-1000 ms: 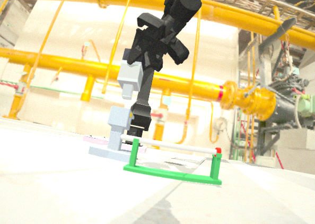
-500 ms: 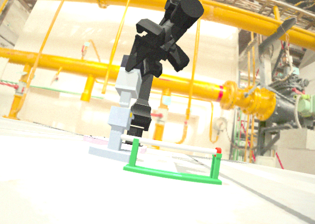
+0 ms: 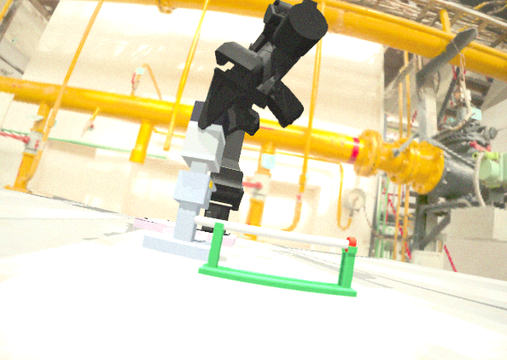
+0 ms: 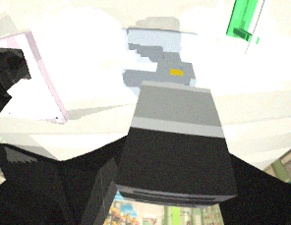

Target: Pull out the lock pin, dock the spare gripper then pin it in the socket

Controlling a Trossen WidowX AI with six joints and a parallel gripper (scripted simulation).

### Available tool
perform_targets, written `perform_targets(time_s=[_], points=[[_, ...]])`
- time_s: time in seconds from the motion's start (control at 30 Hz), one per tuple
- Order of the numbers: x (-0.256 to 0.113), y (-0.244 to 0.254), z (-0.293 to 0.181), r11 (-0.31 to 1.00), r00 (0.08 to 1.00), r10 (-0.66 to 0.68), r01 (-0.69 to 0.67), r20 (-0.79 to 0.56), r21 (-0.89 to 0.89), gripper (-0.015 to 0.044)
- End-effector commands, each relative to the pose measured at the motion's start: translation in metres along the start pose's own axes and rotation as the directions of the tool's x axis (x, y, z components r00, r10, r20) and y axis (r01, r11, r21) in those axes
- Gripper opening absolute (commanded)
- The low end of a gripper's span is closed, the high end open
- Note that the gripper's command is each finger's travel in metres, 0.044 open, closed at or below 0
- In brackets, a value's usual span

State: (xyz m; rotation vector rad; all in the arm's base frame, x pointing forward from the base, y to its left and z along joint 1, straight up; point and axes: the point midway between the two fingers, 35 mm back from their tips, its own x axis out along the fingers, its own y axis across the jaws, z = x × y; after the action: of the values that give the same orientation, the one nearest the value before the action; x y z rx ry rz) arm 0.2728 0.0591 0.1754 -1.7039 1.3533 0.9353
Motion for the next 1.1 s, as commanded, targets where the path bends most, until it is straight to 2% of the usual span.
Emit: perform_targets(time_s=[0.0, 0.43, 0.83, 1.07], points=[[0.005, -0.001, 0.001, 1.0, 1.0, -0.003, 0.003, -0.01, 0.007, 0.0], [0.019, -0.001, 0.009, 1.0, 1.0, -0.002, 0.003, -0.01, 0.007, 0.0], [0.016, 0.0, 0.008, 1.0, 1.0, -0.002, 0.002, -0.007, 0.002, 0.0], [0.016, 0.0, 0.008, 1.0, 1.0, -0.002, 0.002, -0.007, 0.002, 0.0184]])
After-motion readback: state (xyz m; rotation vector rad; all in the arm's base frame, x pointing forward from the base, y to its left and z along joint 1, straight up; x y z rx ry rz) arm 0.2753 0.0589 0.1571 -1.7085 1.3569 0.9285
